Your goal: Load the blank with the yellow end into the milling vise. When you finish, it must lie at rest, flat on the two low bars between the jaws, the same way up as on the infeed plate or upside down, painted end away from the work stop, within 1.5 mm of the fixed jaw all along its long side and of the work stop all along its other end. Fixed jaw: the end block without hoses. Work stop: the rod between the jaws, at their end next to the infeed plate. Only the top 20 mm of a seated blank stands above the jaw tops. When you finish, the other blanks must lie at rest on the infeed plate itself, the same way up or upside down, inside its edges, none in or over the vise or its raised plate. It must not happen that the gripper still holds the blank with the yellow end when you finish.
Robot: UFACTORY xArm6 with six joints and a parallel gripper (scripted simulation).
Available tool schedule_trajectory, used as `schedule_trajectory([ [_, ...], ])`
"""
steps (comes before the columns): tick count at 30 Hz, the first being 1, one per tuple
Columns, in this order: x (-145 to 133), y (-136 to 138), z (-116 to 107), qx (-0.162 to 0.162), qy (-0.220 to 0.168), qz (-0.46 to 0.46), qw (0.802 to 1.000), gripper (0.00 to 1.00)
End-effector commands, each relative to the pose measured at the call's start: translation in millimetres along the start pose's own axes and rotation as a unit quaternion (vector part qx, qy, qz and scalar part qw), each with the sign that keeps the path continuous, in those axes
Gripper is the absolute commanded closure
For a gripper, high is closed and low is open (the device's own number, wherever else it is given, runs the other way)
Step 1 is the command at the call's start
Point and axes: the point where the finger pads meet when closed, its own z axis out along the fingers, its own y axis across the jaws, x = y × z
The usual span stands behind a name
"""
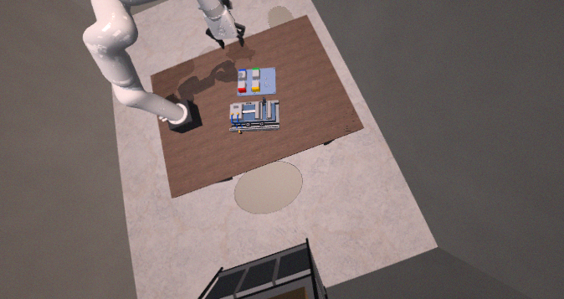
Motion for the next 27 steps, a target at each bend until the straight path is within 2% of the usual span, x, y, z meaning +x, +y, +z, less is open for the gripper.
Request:
schedule_trajectory([
  [1,0.4,0.5,-1.8,-0.001,0.001,0.0,1.0,0.0],
  [27,2.7,-4.7,0.2,0.002,-0.001,-0.001,1.0,0.0],
])
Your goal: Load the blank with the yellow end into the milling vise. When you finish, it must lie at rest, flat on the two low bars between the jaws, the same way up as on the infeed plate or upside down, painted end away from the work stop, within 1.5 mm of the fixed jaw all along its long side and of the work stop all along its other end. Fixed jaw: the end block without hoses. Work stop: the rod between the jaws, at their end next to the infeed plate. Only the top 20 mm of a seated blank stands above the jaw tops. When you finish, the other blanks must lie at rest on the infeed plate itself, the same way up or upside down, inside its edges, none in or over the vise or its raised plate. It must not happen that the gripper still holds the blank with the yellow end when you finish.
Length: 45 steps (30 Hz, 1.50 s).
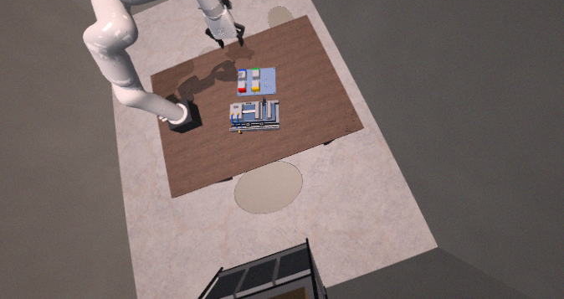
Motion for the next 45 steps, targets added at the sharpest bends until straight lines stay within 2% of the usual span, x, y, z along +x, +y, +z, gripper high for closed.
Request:
schedule_trajectory([
  [1,0.8,-1.8,-0.7,-0.002,0.001,0.0,1.0,0.0],
  [45,2.0,-6.8,1.5,-0.002,0.001,0.0,1.0,0.0],
])
